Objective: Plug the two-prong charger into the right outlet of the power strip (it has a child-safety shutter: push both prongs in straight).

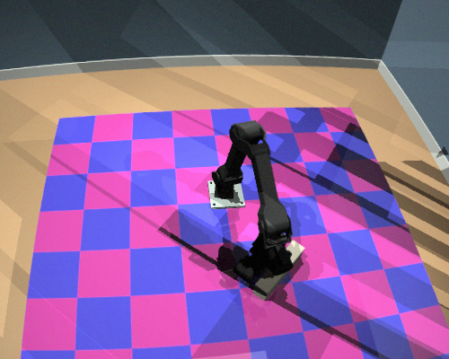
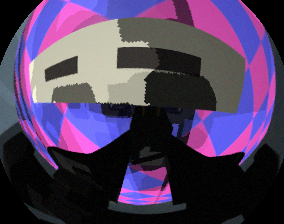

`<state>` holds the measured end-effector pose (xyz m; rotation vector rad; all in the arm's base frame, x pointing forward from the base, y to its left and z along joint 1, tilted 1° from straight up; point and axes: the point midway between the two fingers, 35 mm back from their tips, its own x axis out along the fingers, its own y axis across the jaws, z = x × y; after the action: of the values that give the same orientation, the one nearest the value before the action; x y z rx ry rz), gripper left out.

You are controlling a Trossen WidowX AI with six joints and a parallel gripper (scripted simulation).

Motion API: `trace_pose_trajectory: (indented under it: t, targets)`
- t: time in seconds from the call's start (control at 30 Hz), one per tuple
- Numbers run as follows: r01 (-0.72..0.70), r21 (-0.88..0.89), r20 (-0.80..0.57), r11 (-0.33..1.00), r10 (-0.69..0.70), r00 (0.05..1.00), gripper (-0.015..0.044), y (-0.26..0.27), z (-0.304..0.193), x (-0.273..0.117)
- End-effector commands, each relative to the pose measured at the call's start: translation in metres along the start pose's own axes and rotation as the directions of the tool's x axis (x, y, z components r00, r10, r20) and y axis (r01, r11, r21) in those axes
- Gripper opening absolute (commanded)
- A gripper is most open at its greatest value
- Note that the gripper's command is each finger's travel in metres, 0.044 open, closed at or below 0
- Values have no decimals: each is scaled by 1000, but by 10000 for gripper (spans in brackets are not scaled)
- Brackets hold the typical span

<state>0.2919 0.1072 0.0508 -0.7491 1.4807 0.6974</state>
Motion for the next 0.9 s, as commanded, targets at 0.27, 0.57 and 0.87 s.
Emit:
trace_pose_trajectory:
  t: [0.27,0.57,0.87]
  targets:
    - [-1,3,4,1000,1,1000,0,0,1,-1]
    - [-1,3,5,1000,1,1000,0,0,2,-1]
    - [-1,3,5,1000,1,1000,0,0,4,-1]
